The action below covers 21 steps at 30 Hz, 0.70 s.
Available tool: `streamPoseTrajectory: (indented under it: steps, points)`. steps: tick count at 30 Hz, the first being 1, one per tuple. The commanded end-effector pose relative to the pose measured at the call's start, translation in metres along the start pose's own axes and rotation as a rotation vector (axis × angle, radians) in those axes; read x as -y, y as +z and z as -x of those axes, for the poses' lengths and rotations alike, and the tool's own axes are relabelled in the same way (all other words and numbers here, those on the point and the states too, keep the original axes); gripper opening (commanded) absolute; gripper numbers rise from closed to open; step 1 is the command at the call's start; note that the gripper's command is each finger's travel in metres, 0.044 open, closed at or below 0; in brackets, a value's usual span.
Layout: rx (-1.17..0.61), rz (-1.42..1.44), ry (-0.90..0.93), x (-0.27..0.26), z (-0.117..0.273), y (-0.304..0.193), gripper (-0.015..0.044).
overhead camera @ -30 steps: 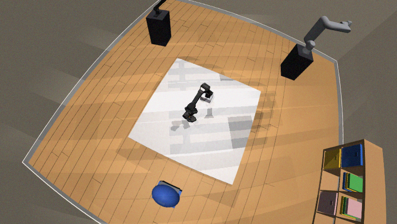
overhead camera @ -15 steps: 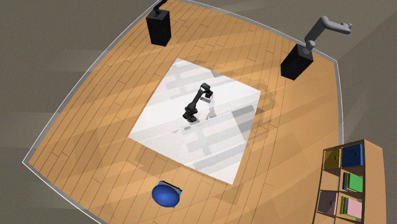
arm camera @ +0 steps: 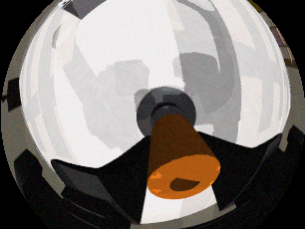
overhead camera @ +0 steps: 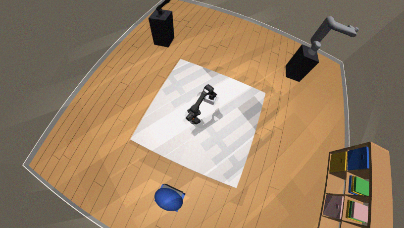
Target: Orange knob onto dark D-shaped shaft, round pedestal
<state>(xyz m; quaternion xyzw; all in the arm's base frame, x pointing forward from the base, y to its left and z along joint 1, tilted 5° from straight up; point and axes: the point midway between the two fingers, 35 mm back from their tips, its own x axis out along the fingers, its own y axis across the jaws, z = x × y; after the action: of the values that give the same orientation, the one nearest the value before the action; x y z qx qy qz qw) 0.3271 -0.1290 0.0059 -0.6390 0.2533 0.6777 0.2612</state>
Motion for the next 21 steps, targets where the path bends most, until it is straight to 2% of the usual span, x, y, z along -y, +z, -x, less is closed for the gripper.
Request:
streamPoseTrajectory:
  steps: [1,21]
  points:
    - [-0.001,0.112,-0.001,0.0004,-0.0003,-0.0007,0.0000]
    - [-0.001,0.123,-0.001,-0.0002,-0.0041,0.0007,0.0000]
